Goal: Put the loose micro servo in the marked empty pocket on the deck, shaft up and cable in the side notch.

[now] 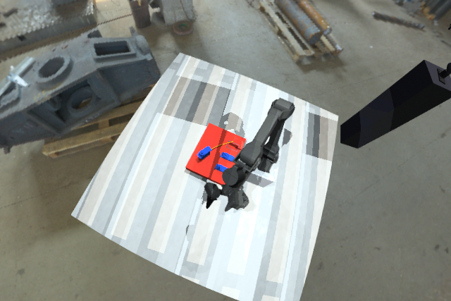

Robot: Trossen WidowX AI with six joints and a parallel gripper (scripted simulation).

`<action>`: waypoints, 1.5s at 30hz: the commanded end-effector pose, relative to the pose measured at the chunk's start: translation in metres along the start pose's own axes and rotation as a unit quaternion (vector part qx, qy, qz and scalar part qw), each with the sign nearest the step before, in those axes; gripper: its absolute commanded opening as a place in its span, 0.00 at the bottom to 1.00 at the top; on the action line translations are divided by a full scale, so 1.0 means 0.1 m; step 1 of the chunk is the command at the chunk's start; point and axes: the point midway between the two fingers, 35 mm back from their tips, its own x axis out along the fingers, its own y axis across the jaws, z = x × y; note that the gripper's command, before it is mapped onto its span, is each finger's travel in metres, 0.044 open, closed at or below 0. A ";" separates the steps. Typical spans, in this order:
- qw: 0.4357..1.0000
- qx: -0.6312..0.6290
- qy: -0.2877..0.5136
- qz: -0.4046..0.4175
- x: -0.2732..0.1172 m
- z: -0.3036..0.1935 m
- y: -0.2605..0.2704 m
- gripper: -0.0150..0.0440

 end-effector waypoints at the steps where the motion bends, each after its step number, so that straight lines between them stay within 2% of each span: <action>1: 0.997 0.058 0.048 0.006 0.00 -0.31 -0.14 1.00; 18: 0.934 0.259 0.240 0.046 -0.22 -1.62 -0.35 1.00; 37: 0.784 0.419 0.448 0.100 -0.92 -3.05 -0.11 1.00; 45: 0.771 0.427 0.462 0.104 -0.96 -3.16 -0.05 1.00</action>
